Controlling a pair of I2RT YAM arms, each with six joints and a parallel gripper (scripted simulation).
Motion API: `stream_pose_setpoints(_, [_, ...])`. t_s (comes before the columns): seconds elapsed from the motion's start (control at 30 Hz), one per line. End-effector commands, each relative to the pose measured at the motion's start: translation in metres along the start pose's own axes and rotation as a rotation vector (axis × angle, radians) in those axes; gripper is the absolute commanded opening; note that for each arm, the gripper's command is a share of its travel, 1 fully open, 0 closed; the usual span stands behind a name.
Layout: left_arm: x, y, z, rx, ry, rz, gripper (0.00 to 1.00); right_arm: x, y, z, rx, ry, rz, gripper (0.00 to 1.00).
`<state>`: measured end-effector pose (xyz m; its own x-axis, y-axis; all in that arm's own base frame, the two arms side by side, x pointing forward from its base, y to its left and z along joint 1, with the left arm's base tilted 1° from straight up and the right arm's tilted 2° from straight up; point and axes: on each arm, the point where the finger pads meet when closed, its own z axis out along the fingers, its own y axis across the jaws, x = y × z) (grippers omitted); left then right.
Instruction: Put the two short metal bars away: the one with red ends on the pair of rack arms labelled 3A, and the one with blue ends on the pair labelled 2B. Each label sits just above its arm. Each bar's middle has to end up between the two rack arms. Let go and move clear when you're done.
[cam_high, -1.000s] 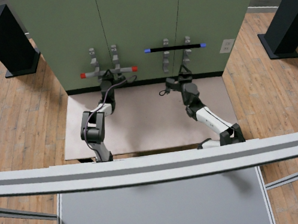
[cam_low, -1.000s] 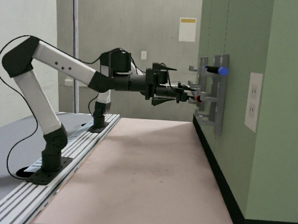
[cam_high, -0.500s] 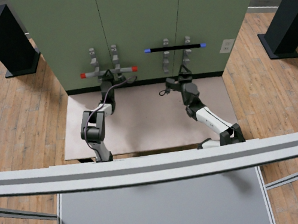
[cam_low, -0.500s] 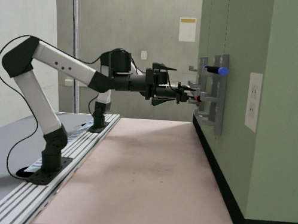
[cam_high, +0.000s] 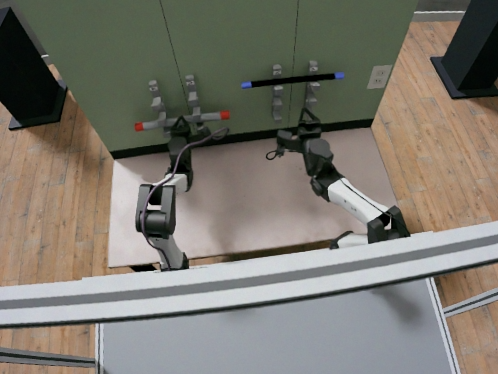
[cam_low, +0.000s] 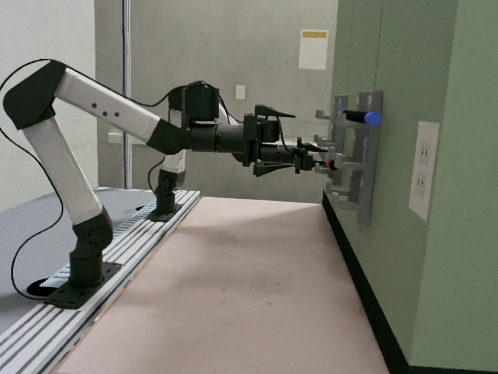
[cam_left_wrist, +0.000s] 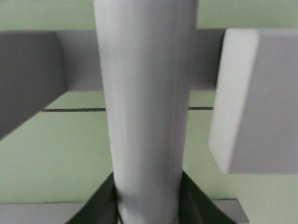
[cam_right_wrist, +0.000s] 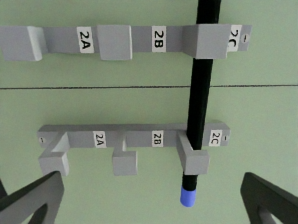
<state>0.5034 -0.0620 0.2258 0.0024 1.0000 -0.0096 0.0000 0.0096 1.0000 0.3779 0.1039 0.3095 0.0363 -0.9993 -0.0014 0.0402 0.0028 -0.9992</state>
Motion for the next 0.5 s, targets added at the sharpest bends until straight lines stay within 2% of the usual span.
stream_pose_setpoints(0.0, [0.0043, -0.008, 0.0025, -0.001, 0.007, -0.003, 0.0, -0.0022, 0.0108, -0.0012, -0.016, -0.001, -0.011, 1.0])
stream_pose_setpoints(0.47, [0.0043, -0.0128, 0.0025, -0.001, 0.007, -0.003, 0.0, -0.0022, 0.0108, -0.0012, -0.016, -0.001, -0.011, 1.0])
